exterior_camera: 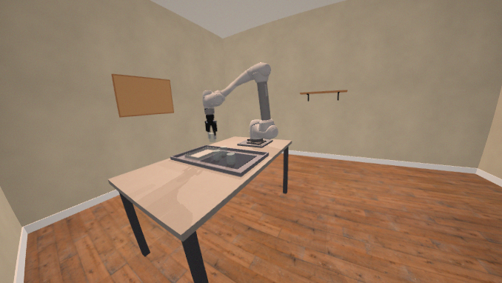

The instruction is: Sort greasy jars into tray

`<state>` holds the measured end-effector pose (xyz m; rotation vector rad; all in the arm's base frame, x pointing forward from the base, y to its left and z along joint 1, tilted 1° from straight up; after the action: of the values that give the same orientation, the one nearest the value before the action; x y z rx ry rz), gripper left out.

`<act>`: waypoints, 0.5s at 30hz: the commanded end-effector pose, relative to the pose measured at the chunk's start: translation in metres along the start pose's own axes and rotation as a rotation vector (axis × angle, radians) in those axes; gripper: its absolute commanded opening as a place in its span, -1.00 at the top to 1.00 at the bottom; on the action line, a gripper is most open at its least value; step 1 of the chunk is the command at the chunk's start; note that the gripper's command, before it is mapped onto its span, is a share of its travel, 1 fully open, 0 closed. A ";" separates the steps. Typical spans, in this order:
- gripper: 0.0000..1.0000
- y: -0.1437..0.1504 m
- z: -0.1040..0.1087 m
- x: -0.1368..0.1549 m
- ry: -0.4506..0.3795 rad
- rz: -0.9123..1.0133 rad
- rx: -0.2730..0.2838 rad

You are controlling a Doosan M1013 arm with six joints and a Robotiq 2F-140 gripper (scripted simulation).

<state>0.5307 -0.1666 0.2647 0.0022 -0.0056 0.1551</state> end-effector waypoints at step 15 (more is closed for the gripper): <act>1.00 -0.056 0.003 0.009 -0.003 0.002 0.001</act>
<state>0.5426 -0.2080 0.2647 0.0024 -0.0055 0.1552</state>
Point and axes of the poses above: the point where the finger pads meet when closed, its own z axis back along the fingers, its own y axis across the jaws, x = y × z, the point moved 9 cm from there along z, back along the fingers, and after that the axes turned 5 degrees about z, right-handed, at the moved point
